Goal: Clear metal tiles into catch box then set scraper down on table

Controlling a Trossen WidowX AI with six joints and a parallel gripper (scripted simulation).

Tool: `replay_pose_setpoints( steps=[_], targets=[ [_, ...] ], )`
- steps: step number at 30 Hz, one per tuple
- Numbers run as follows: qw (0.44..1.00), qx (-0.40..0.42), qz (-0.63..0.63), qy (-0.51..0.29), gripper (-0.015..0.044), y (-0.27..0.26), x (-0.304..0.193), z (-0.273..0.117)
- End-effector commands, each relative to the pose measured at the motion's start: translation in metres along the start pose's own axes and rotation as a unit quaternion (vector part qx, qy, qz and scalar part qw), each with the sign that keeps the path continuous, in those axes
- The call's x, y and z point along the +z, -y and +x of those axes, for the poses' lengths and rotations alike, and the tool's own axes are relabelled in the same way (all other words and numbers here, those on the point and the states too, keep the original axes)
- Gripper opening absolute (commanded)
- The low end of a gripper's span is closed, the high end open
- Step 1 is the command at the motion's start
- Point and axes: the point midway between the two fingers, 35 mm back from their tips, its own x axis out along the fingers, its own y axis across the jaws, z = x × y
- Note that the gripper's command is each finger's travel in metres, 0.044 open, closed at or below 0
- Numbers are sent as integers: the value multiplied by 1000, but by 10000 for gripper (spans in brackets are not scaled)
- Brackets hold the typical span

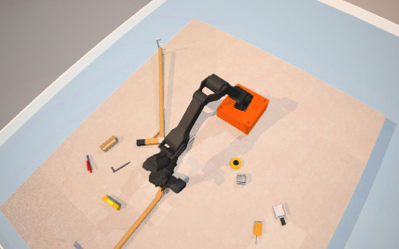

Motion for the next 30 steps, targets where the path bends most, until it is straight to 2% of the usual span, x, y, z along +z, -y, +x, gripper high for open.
replay_pose_setpoints(
  steps=[1, 30],
  targets=[
    [1000, -2, 2, 3, 0, 1, 6, 5],
    [1000, 0, 0, 3, 0, 1, 7, 6]
  ],
)
